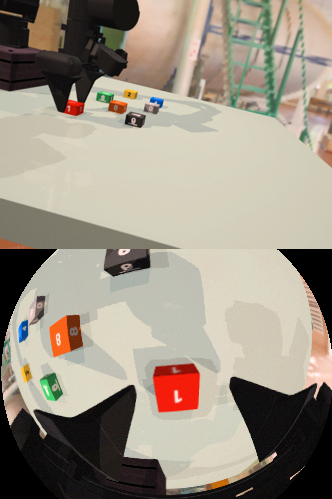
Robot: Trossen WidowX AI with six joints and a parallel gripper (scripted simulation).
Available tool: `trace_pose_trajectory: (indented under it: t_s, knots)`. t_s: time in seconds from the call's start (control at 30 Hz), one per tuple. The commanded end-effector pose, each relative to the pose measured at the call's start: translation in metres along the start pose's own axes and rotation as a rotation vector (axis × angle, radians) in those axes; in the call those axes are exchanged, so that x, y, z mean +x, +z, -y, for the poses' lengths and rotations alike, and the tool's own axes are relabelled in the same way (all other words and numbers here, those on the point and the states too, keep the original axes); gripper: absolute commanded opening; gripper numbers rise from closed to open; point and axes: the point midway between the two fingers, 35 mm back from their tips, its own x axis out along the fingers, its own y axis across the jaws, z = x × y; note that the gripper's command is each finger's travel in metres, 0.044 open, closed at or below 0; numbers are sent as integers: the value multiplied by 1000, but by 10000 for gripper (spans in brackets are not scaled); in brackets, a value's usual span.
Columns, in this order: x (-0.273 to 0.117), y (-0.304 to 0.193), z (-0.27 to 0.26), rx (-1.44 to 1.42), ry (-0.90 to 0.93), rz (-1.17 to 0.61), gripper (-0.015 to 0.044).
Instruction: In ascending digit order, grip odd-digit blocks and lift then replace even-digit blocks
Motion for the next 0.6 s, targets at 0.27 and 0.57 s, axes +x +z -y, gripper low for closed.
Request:
trace_pose_trajectory:
  t_s: [0.27,0.57]
  knots:
    - [2,0,0,-5,2,1,120]
    - [2,0,0,-5,2,1,120]
